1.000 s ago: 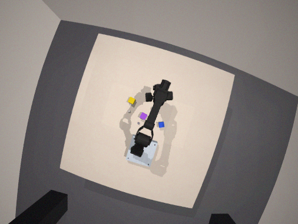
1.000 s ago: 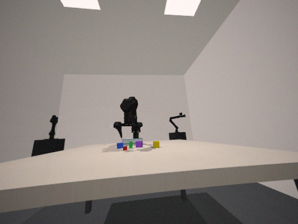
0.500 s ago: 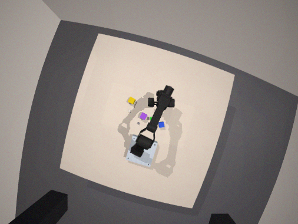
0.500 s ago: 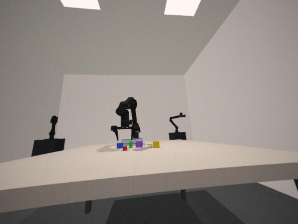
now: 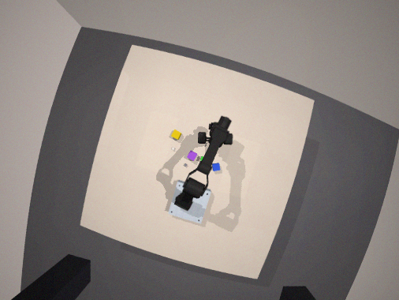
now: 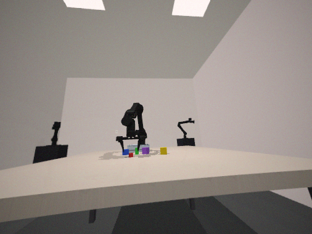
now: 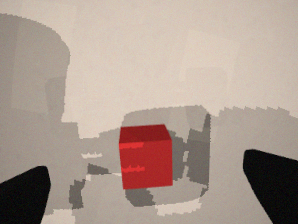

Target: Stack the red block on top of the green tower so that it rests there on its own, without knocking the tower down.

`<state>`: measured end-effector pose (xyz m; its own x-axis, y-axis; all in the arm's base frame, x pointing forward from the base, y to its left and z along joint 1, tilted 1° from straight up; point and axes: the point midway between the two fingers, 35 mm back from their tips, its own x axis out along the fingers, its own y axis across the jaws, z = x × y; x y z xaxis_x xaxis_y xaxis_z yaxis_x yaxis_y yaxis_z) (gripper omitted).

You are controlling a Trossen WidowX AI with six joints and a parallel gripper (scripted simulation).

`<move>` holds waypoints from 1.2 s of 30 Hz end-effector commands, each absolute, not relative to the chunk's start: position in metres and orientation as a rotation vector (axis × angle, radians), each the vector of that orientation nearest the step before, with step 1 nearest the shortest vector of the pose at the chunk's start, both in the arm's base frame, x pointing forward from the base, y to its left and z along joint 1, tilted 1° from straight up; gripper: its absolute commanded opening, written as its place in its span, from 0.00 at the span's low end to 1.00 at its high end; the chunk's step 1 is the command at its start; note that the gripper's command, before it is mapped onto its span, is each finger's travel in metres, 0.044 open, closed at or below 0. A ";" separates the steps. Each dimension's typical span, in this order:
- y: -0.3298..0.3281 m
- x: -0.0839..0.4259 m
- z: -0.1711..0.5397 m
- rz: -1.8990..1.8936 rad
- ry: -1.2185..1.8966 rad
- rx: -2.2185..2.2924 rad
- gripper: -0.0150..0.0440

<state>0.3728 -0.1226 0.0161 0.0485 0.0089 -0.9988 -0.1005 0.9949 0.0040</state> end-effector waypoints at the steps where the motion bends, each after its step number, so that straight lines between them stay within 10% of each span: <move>1: -0.123 0.371 0.008 0.078 1.530 -0.071 1.00; 26: -0.123 0.371 -0.008 0.086 1.528 -0.071 1.00; 36: -0.123 0.371 -0.008 0.086 1.528 -0.071 0.56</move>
